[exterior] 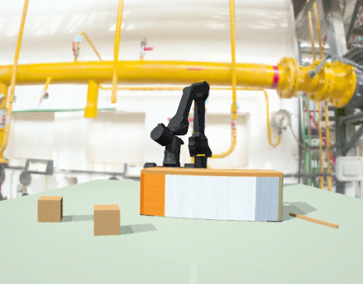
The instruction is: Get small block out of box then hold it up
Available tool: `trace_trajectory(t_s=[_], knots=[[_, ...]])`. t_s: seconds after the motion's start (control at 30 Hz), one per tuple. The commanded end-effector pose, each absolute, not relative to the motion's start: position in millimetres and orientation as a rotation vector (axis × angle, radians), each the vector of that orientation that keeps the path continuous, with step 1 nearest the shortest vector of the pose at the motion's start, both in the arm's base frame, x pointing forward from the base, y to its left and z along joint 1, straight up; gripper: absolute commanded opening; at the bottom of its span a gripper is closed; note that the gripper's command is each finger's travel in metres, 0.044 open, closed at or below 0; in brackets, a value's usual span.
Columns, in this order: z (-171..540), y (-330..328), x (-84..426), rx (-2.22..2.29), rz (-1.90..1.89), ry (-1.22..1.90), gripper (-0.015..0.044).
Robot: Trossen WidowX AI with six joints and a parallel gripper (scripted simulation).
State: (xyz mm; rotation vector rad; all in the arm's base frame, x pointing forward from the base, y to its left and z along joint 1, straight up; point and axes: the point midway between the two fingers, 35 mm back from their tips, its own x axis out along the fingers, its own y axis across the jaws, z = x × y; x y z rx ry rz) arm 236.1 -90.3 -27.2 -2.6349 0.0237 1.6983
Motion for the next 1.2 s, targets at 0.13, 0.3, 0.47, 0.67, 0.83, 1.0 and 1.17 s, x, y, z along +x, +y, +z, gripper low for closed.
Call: trace_trajectory(t_s=[0.13,0.3,0.47,0.67,0.83,1.0,1.17], knots=[[1.2,-90.0,235.0,-2.643,1.693,0.029,0.0000],[9.9,-92.1,236.9,-2.631,1.676,0.075,0.0000],[38.9,-98.0,241.3,-2.590,1.609,0.225,0.0000],[75.4,-102.4,241.1,-2.535,1.512,0.392,0.0000],[102.1,-103.7,237.0,-2.492,1.432,0.503,0.0000],[103.2,-103.7,236.8,-2.490,1.429,0.507,0.0000],[103.2,-103.7,236.8,-2.490,1.429,0.507,0.0000]])
